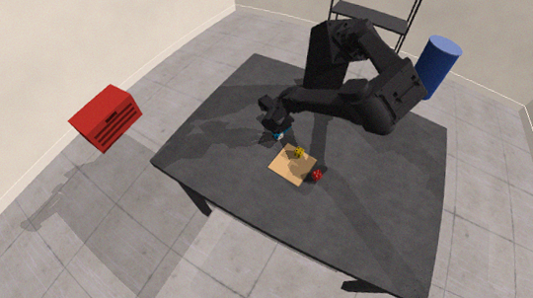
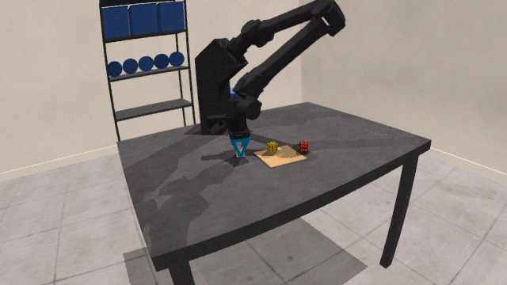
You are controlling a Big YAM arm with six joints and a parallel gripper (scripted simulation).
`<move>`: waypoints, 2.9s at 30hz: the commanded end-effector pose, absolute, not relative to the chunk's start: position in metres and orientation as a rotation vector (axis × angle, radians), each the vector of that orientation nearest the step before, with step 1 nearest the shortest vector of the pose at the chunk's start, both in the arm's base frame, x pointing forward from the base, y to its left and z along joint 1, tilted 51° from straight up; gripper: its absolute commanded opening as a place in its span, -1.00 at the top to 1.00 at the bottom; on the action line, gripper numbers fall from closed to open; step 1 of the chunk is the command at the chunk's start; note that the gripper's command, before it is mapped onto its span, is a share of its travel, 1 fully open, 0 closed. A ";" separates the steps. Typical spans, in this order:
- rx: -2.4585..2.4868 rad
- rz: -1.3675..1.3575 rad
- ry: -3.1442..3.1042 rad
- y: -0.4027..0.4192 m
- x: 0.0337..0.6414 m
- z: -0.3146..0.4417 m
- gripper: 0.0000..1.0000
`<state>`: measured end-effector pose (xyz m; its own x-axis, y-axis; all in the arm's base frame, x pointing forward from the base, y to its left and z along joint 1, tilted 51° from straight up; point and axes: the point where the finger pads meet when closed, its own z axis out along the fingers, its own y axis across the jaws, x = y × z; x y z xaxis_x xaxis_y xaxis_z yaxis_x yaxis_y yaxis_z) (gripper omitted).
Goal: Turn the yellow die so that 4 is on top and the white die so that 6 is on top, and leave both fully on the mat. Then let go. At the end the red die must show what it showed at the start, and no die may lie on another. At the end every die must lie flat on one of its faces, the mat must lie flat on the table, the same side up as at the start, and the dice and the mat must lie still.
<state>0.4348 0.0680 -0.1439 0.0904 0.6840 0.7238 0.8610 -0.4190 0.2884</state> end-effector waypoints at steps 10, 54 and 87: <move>-2.150 -1.215 -1.557 0.074 0.426 -0.148 0.50; -2.169 -1.239 -1.548 0.006 0.381 -0.082 0.50; -1.594 -1.333 -2.495 0.125 0.434 0.028 0.50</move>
